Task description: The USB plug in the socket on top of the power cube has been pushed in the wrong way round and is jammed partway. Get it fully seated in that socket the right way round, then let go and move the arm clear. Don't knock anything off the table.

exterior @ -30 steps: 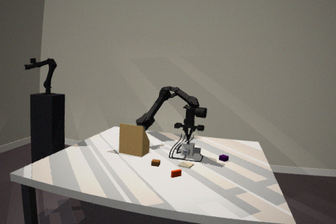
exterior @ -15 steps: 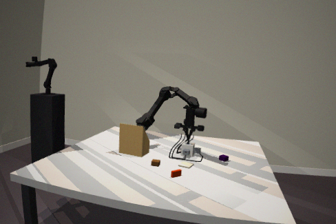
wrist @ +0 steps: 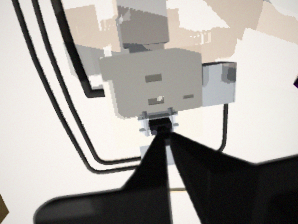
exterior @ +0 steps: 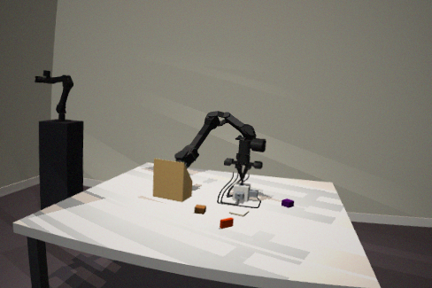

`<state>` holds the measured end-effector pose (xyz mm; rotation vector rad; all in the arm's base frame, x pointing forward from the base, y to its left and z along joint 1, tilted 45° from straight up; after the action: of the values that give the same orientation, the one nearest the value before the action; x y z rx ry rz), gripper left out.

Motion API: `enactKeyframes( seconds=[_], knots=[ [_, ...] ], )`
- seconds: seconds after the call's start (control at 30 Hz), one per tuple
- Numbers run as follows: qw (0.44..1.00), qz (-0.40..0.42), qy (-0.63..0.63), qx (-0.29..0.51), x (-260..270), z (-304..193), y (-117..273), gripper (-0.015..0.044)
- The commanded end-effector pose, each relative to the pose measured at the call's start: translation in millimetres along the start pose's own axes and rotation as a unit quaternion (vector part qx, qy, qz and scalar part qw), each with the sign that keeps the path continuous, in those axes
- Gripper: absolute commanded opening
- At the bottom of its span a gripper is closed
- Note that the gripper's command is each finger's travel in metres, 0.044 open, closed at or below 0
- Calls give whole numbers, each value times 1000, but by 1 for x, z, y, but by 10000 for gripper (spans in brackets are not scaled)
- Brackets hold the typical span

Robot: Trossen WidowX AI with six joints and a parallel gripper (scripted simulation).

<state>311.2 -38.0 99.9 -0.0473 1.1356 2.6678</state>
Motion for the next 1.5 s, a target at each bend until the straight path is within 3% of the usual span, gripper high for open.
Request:
enactKeyframes(
  seconds=[0.0, 1.43, 1.47],
  knots=[
    [1000, 0, -1, -1, 0, 0, -2, 0],
    [1000, 0, -1, -2, 0, 0, -3, 0],
    [1000, -2, -1, 0, 0, -1, -1, 26]
  ],
)
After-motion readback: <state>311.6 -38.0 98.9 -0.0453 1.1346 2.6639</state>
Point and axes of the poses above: the point midway between the two fingers, 35 mm back from their tips, its own y axis back along the fingers, its own x axis across the jaws, z = x × y, the point moved 1 cm from there along y, back along the fingers, and after that the axes turned 3 degrees about y, right-handed, at the moved point
